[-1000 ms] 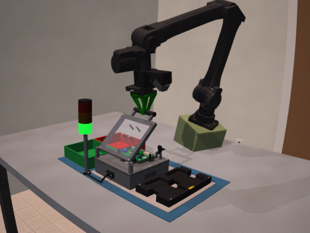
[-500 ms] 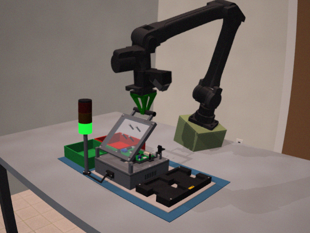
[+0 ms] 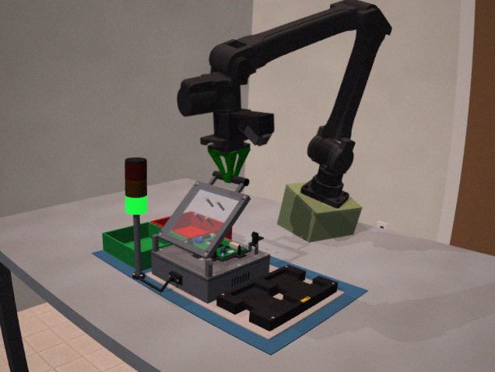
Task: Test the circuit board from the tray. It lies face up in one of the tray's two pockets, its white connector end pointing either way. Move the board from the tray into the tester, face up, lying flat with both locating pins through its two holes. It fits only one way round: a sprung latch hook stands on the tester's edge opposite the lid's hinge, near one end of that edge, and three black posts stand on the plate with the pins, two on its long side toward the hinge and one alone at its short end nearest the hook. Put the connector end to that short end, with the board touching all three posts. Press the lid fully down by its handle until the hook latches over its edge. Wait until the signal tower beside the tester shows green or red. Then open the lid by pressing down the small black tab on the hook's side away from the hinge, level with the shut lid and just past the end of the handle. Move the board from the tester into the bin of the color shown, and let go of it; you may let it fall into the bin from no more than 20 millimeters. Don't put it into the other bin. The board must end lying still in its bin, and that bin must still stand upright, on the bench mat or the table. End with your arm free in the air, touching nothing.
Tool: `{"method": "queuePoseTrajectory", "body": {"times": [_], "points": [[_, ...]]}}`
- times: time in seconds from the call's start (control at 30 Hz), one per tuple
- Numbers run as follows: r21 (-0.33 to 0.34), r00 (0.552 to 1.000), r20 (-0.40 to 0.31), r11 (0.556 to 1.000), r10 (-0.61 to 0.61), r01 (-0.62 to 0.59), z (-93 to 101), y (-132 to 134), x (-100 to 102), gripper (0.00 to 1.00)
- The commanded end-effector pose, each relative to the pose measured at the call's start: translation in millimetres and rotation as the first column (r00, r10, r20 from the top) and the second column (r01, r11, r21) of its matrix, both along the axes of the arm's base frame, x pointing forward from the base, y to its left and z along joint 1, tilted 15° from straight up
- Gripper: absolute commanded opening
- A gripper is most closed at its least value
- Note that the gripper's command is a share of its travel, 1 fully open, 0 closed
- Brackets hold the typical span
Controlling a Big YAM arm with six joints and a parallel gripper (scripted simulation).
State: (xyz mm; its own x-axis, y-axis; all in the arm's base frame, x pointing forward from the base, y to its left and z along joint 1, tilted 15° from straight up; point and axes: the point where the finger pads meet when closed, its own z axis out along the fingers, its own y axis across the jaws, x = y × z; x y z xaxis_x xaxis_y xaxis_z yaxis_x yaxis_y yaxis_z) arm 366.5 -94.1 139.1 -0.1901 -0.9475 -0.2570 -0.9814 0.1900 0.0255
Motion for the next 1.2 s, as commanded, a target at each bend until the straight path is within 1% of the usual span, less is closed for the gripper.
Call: {"method": "queuePoseTrajectory", "body": {"times": [0.0,1.17], "points": [[-0.053,0.984,0.174,0.998,-0.029,0.039,54.4,-27.6,57.7,0.0],[-0.052,0.985,0.171,0.998,-0.027,0.037,54.8,-27.7,60.4,0.0]]}}
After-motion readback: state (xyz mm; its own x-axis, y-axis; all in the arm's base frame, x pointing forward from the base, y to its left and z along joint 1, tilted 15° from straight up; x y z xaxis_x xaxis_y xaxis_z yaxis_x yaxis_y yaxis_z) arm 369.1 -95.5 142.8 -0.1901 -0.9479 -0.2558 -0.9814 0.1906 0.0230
